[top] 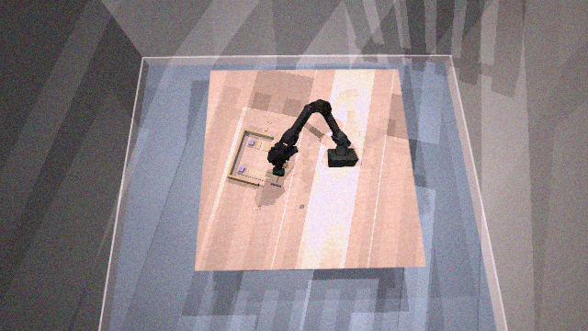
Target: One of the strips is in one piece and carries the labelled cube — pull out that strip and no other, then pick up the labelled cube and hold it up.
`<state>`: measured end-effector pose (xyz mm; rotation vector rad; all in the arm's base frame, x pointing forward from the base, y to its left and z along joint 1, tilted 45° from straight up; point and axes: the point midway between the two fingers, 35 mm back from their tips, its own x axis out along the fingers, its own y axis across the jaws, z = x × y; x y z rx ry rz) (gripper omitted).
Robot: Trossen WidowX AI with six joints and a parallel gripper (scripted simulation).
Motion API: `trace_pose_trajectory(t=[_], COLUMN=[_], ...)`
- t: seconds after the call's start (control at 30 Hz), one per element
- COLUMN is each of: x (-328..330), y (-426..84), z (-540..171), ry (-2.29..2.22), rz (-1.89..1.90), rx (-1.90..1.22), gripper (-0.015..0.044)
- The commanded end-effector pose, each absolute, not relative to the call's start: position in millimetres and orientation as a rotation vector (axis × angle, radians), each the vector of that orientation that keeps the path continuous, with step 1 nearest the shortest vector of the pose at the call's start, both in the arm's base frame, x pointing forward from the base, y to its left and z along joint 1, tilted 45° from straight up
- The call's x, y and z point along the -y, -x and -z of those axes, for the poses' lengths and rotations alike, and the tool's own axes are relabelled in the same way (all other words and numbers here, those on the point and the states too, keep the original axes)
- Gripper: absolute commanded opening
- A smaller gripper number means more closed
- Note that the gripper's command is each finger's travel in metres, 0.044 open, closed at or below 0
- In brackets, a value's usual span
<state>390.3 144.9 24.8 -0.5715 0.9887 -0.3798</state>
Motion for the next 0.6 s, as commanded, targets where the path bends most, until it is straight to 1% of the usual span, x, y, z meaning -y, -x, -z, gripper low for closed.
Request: trace_pose_trajectory(t=[0.0,0.3,0.43,0.57], x=[-142,-133,-123,-121], y=[-400,-422,-422,-421], z=[-4,39,57,60], ry=[0.522,0.427,0.390,0.385], rz=[0.456,0.663,0.768,0.785], rx=[-1.079,-1.252,-1.317,-1.327], gripper=[0.0000,0.0000,0.0000,0.0000])
